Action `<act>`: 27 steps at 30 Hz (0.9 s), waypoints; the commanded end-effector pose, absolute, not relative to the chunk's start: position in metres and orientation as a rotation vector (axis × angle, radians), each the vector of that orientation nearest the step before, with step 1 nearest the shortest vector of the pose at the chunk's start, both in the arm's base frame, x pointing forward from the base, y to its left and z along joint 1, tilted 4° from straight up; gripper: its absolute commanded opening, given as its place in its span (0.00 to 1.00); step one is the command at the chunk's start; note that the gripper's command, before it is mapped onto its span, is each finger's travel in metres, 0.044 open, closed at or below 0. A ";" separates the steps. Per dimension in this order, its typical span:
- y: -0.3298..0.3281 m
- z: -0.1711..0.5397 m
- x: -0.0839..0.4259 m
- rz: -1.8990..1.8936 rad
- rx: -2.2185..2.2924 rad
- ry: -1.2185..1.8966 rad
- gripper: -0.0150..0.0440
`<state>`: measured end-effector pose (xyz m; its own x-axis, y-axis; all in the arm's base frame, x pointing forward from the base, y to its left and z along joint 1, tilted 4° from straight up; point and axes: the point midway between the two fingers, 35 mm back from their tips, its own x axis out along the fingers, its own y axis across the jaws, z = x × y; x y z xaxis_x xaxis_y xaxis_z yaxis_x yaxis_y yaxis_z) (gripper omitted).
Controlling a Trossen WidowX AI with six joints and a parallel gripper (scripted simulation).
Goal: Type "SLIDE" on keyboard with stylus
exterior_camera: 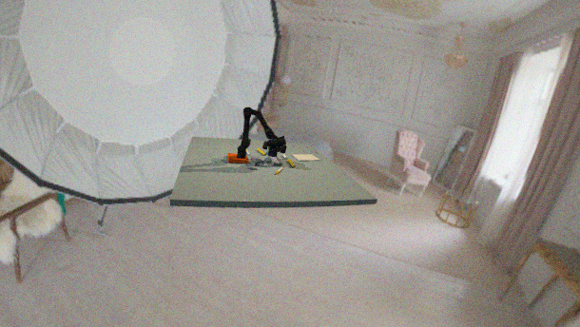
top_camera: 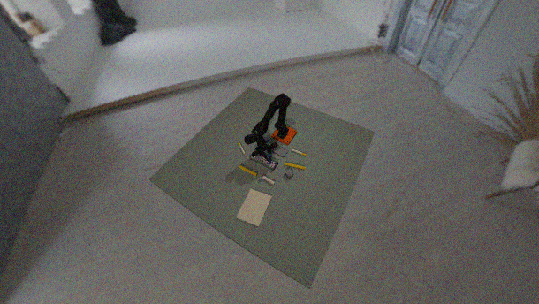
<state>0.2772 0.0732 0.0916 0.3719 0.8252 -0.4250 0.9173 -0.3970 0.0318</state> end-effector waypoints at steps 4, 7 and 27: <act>0.074 0.088 0.277 -0.505 2.374 1.547 0.39; 0.074 0.087 0.277 -0.505 2.374 1.547 0.39; 0.074 0.080 0.278 -0.505 2.375 1.547 0.39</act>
<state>0.2774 0.0740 0.0804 0.3712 0.8261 -0.4241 0.9175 -0.3966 0.0305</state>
